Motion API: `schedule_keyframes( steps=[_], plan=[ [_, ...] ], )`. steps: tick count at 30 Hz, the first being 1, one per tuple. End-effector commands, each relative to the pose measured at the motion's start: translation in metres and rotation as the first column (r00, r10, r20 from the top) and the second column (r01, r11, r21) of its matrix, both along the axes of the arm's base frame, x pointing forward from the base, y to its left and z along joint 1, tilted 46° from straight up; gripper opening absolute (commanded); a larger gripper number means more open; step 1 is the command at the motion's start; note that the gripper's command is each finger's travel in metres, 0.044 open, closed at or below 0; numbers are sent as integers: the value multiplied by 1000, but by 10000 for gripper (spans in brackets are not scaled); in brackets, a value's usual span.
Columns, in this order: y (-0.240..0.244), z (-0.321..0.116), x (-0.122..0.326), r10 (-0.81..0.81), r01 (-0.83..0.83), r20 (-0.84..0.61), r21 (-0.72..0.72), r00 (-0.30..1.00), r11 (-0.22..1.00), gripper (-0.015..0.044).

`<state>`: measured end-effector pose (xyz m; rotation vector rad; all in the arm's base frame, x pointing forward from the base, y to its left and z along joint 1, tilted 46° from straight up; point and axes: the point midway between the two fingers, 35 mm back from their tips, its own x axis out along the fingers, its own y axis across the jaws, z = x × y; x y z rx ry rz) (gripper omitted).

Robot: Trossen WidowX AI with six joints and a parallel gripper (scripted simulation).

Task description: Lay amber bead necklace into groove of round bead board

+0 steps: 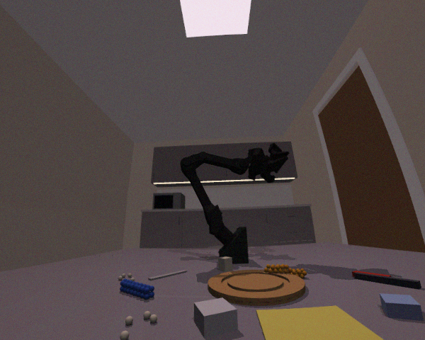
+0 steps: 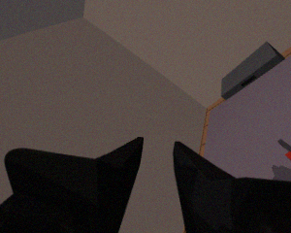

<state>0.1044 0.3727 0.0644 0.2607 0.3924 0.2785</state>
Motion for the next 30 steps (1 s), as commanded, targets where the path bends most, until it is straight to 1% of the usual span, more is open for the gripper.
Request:
schedule_keyframes(
  steps=[1, 5, 12, 22, 25, 30],
  plan=[
    [-8, -14, 29, -29, 27, -13, -139, 999, 990, 120],
    [-14, -22, 43, -46, 41, -22, -210, 999, 977, 120],
    [-41, -44, 84, -98, 63, -53, -456, 994, 888, 120],
    [-91, -73, 136, -186, 3, -159, -752, 970, 659, 120],
    [-110, -80, 148, -222, -35, -202, -810, 954, 585, 120],
    [-142, -92, 166, -297, -98, -270, -868, 916, 486, 120]
  ],
)
